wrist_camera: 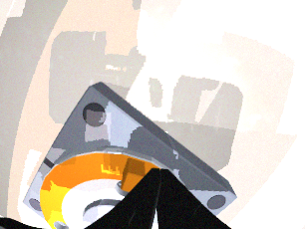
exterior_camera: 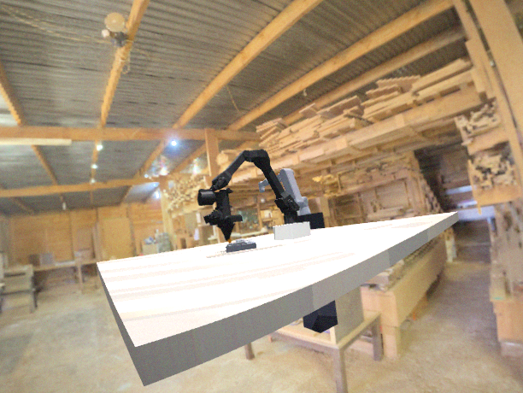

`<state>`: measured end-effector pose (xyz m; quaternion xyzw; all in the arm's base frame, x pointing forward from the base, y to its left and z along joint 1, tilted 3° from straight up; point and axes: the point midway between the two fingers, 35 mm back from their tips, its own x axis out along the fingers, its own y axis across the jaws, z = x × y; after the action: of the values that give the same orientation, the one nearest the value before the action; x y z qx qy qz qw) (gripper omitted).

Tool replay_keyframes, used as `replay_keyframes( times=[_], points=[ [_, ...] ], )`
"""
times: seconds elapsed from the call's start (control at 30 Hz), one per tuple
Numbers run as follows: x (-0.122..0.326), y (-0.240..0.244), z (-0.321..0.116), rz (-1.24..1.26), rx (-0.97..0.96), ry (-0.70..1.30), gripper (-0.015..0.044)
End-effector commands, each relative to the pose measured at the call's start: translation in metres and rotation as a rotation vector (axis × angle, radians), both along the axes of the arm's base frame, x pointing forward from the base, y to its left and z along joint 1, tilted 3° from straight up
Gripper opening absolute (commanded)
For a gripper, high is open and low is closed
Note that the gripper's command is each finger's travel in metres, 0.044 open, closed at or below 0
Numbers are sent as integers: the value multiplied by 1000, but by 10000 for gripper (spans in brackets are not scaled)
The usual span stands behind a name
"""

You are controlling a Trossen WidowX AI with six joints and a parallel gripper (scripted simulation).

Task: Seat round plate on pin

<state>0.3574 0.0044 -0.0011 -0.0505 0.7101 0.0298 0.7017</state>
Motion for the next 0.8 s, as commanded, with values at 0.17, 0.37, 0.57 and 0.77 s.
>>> replay_keyframes(
  times=[0.17,0.37,0.57,0.77],
  points=[
    [2,12,-1,-1,6,9,0],
    [2,18,-1,-1,7,9,0],
    [2,25,-1,-1,8,9,0],
    [0,32,-1,-1,8,9,0]
  ],
)
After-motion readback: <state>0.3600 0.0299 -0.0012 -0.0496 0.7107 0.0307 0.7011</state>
